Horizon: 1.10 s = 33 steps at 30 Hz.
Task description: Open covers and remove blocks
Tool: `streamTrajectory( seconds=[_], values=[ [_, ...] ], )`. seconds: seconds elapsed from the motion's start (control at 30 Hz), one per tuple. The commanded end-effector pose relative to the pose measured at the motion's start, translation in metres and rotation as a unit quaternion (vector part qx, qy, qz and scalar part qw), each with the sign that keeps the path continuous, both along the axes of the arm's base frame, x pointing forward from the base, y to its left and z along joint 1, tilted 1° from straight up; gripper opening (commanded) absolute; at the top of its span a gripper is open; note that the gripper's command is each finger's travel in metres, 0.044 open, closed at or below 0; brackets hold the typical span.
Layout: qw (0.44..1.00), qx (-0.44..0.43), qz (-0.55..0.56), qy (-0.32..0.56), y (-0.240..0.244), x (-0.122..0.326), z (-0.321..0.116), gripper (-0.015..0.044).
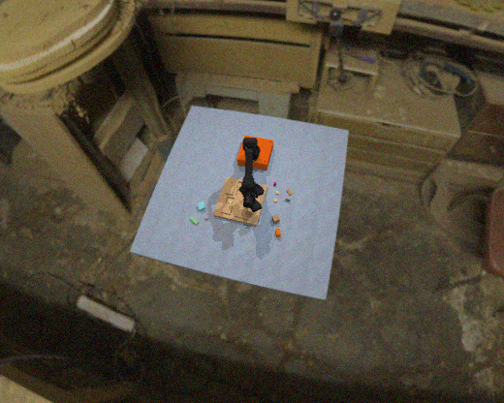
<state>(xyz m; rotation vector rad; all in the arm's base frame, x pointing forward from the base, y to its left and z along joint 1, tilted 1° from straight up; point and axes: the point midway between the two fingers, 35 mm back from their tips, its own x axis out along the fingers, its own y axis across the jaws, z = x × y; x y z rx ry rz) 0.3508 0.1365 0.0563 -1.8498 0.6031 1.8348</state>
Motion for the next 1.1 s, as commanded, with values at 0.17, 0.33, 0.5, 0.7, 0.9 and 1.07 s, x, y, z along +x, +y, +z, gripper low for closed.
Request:
streamTrajectory(
  seconds=[0.17,0.33,0.5,0.7,0.9,1.07],
  values=[
    [1.0,0.003,0.002,-0.005,0.0,0.001,0.024,0.008],
    [1.0,0.002,0.002,-0.005,-0.013,0.005,0.023,0.008],
    [1.0,0.001,0.002,-0.006,-0.033,0.009,0.023,0.008],
    [1.0,0.0,0.002,-0.006,-0.057,0.014,0.023,0.008],
    [1.0,-0.001,0.002,-0.006,-0.08,0.016,0.023,0.008],
    [1.0,-0.002,0.002,-0.006,-0.1,0.017,0.023,0.008]
  ],
)
